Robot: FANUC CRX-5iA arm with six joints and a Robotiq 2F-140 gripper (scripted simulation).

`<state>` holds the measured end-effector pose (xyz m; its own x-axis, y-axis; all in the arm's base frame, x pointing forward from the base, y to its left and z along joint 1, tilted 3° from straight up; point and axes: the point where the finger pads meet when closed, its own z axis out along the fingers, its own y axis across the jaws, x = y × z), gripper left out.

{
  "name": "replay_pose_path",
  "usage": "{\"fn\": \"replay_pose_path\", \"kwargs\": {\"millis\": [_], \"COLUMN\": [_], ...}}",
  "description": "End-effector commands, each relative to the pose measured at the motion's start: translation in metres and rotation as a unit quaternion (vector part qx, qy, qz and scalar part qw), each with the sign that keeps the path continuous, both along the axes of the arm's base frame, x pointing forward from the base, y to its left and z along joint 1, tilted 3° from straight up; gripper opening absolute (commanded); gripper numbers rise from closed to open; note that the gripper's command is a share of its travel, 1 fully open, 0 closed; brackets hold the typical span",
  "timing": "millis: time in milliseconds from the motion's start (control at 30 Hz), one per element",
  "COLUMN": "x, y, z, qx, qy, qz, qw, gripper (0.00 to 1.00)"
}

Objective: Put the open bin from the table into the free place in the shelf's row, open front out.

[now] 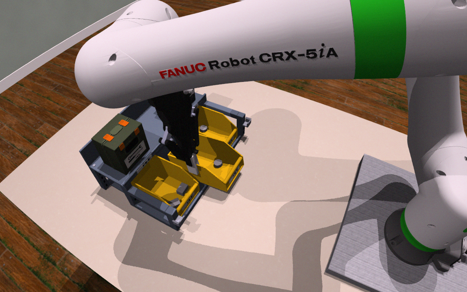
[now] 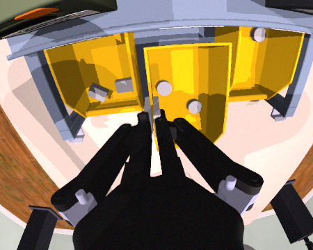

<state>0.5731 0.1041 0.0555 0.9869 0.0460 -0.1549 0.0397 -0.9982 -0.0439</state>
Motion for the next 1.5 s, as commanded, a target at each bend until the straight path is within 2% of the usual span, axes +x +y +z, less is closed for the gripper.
{"fn": "replay_pose_path", "kwargs": {"millis": [0, 1467], "x": [0.002, 0.014], "y": [0.0, 0.001], "z": [0.0, -0.001], "qx": [0.0, 0.0], "qy": [-0.001, -0.01], "qz": [0.0, 0.0], "qw": [1.0, 1.0], "gripper": [0.0, 0.0]}}
